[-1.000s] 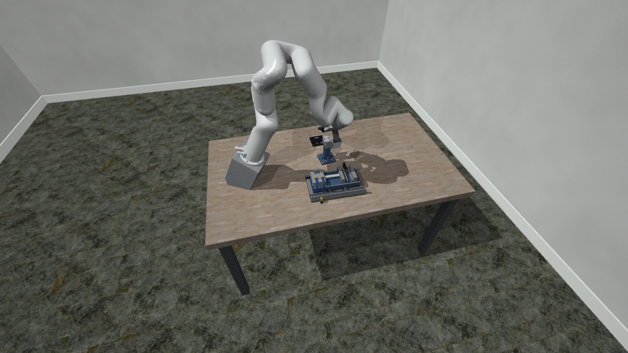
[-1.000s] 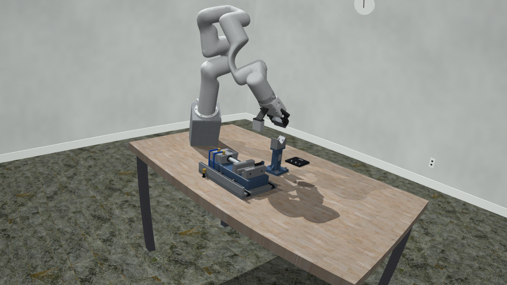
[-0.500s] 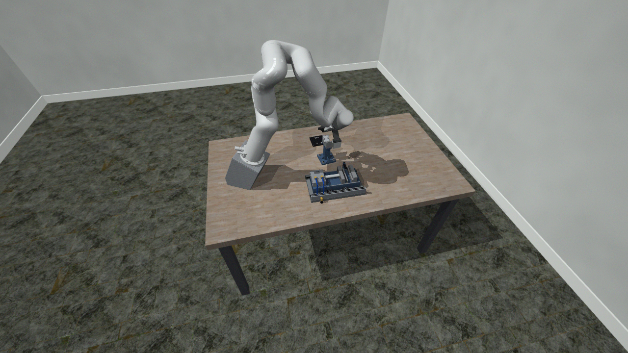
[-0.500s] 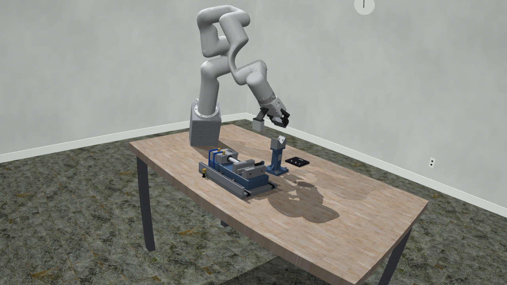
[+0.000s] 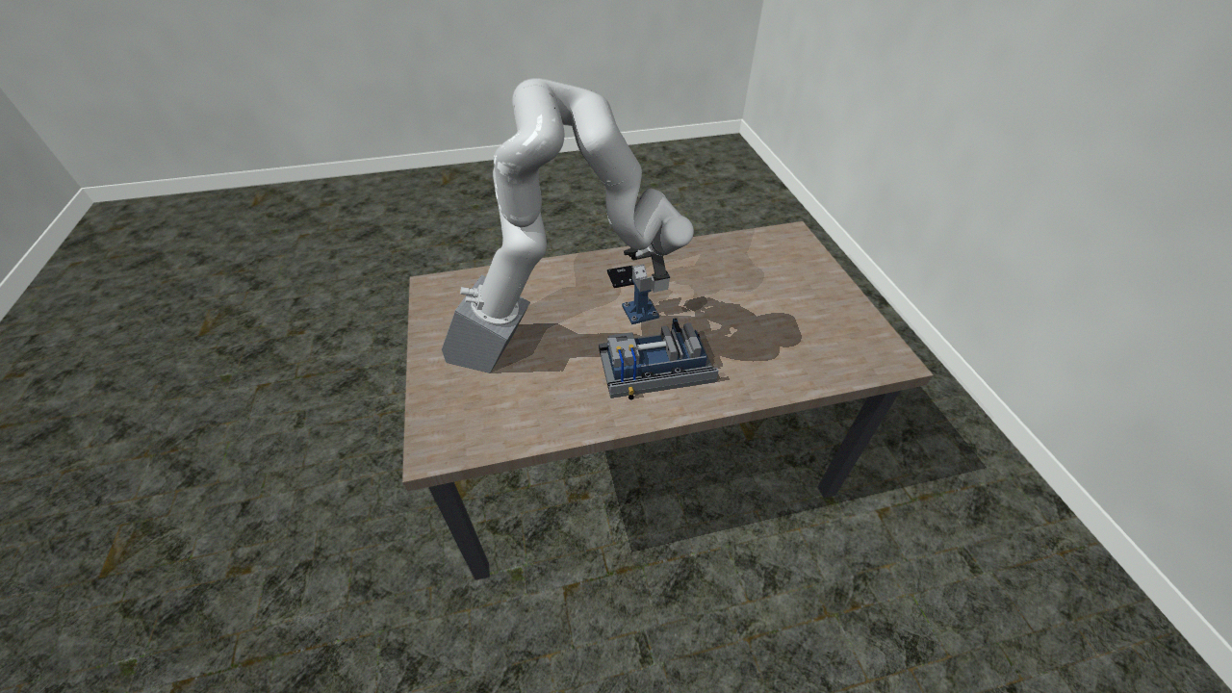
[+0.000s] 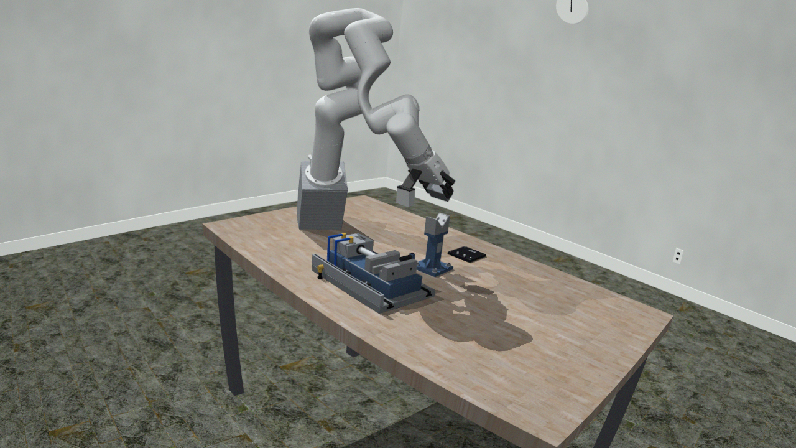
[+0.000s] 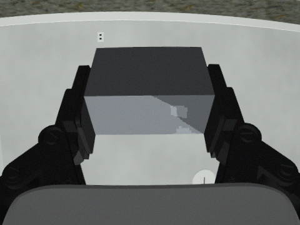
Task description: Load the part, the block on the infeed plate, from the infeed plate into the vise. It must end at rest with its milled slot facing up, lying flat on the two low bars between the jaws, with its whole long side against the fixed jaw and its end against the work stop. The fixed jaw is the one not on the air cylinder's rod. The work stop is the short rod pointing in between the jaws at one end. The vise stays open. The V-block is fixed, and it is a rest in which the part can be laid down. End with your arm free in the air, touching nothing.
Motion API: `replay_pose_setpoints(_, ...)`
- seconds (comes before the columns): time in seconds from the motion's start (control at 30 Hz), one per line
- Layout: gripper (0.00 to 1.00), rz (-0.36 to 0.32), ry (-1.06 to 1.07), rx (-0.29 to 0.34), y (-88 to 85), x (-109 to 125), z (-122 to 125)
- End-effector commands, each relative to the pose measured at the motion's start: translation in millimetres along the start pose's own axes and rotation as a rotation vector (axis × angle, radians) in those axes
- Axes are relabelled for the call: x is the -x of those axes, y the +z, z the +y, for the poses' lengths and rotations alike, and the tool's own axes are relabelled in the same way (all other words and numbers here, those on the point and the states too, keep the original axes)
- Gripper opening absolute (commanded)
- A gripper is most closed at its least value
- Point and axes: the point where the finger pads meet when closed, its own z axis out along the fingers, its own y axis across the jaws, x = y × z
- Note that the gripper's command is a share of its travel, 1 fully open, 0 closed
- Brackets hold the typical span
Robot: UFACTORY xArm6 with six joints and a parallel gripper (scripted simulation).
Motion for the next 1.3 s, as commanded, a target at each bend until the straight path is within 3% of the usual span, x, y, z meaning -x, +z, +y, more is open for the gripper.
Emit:
replay_pose_setpoints(0.0,0.0,0.0,-0.002,-0.003,-0.7,0.3,-1.2)
replay_pose_setpoints(1.27,0.0,0.0,-0.002,-0.003,16.4,-16.7,-1.3)
